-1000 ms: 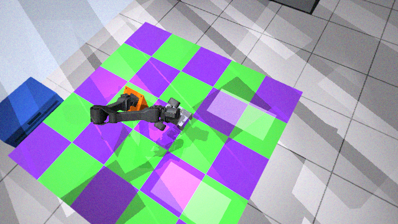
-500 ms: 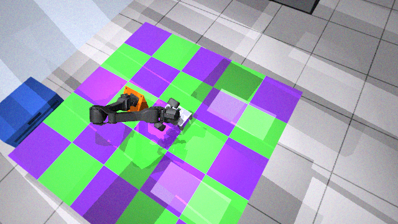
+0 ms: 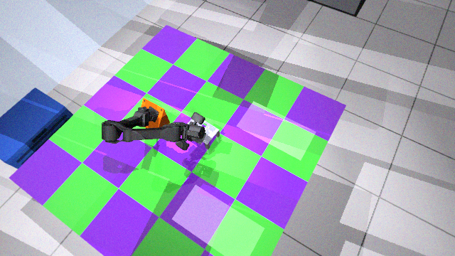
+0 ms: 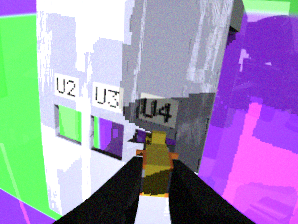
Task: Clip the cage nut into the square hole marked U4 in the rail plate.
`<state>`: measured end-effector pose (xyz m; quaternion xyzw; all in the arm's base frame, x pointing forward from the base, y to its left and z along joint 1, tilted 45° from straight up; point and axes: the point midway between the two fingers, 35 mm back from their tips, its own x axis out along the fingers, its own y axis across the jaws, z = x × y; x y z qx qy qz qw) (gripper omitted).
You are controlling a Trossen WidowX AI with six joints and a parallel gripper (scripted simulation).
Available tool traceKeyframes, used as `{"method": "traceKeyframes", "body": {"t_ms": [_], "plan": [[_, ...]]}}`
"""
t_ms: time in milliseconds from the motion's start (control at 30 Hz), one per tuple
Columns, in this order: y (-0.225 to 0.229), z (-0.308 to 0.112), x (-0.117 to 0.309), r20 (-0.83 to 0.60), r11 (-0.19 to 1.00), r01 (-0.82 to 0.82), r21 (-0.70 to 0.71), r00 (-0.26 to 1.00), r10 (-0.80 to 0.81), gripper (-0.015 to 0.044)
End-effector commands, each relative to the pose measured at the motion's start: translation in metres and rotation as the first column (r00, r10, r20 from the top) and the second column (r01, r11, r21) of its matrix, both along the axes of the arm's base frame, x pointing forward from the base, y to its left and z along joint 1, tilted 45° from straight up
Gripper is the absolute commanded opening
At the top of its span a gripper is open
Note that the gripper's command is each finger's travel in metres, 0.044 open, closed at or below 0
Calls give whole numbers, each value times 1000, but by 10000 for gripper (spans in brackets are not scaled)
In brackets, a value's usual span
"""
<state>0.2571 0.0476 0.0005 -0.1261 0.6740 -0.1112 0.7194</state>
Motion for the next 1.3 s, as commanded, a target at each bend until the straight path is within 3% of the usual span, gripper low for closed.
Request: {"method": "traceKeyframes", "body": {"t_ms": [0,1267], "plan": [[1,1,1,3,1000,-3,11,1000,3,37],[-1,1,1,4,1000,-1,-10,1000,1,37]]}}
